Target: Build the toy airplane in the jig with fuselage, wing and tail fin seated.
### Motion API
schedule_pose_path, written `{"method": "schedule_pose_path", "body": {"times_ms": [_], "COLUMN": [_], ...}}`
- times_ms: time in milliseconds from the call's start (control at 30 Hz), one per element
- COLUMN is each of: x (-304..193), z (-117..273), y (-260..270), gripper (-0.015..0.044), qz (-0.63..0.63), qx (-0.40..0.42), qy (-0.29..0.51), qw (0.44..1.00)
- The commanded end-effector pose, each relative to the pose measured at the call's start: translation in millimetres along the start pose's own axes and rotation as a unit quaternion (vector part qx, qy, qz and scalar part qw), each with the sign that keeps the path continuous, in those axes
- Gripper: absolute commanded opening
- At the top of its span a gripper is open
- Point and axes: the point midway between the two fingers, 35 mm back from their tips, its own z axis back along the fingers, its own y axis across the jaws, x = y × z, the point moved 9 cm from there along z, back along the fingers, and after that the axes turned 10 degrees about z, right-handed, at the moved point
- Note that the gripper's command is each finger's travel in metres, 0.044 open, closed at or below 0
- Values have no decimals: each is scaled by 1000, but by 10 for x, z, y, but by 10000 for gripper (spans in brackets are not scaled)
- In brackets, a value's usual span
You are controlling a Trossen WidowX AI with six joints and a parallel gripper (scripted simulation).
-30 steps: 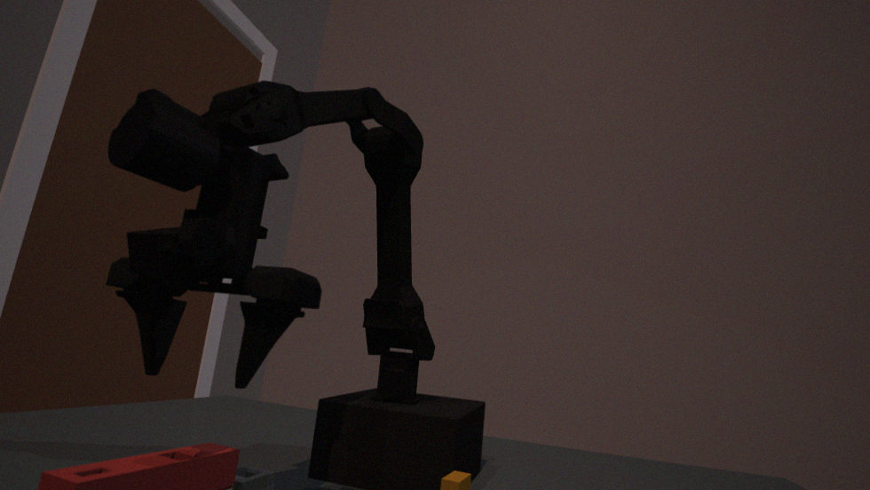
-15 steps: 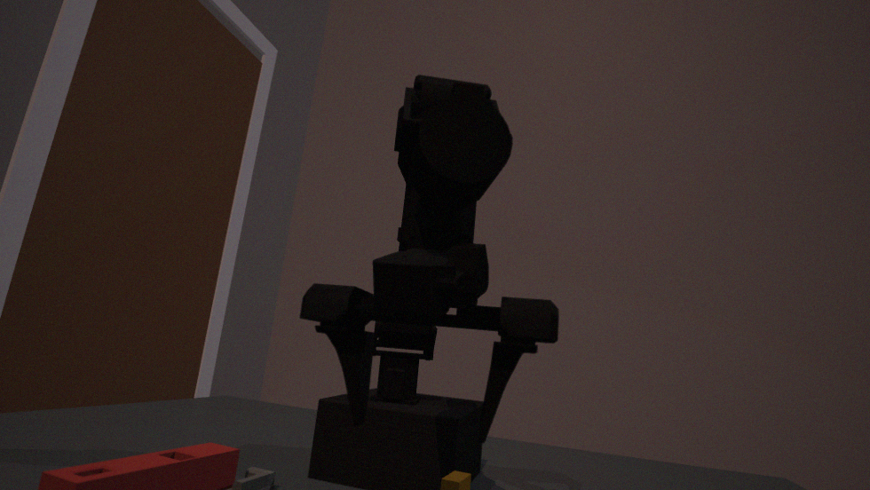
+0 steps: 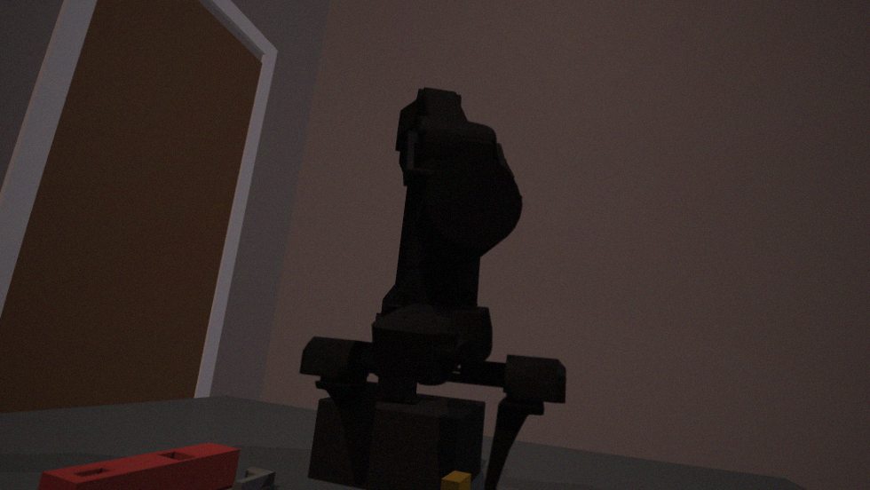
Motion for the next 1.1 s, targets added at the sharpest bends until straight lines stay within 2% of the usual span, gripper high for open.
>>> {"method": "schedule_pose_path", "body": {"times_ms": [0, 1033, 1067], "x": [-9, -15, -15], "z": [-117, -537, -537], "y": [-2, -6, -6], "gripper": [440, 440, 414], "qz": [-3, -3, -3], "qx": [-3, -3, -3], "qy": [3, 3, 3], "qw": [1000, 1000, 1000]}}
